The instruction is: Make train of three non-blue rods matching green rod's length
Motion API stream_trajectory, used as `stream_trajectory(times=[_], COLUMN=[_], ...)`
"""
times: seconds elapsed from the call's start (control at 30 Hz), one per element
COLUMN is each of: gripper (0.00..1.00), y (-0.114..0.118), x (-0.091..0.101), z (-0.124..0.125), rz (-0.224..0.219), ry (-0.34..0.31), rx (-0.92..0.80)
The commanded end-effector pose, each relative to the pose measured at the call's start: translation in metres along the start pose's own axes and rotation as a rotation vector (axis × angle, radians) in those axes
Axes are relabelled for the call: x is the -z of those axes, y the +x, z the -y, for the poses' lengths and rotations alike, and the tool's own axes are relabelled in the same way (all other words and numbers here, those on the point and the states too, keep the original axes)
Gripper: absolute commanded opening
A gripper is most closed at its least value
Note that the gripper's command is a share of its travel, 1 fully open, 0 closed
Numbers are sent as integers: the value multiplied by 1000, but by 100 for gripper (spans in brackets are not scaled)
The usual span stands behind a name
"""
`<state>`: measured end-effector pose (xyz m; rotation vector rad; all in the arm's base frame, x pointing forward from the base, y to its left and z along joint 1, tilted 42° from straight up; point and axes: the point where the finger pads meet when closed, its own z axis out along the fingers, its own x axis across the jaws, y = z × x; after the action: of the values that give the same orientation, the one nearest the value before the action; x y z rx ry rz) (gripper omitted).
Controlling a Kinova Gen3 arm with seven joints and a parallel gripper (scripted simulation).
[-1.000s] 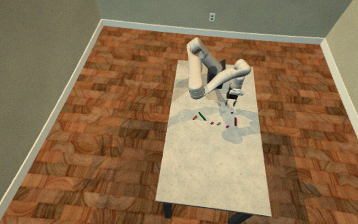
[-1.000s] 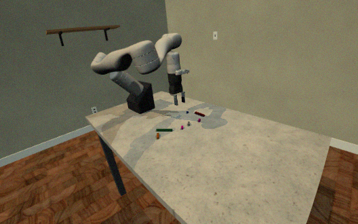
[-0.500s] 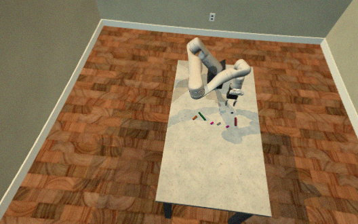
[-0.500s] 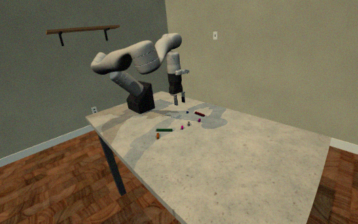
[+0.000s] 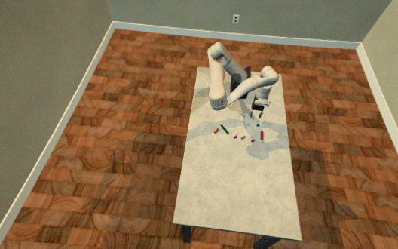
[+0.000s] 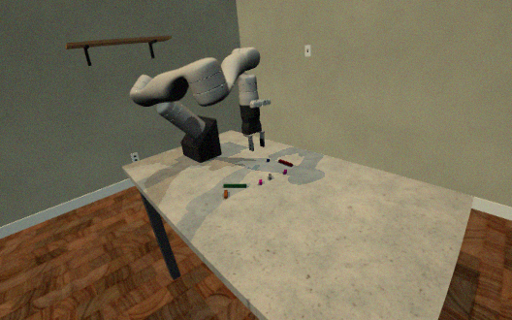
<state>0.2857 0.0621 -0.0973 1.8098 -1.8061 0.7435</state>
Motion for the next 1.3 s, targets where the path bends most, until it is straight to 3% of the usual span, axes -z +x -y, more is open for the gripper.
stream_trajectory(times=[0.0,0.53,1.03,1.1,1.27], gripper=[100,100,100,100,100], y=[1,21,54,54,63], x=[1,1,0,0,0], z=[2,17,34,34,38], rz=[1,2,4,4,4], ry=[2,1,1,1,1], rx=[-17,-403,-1031,-1031,-1215])
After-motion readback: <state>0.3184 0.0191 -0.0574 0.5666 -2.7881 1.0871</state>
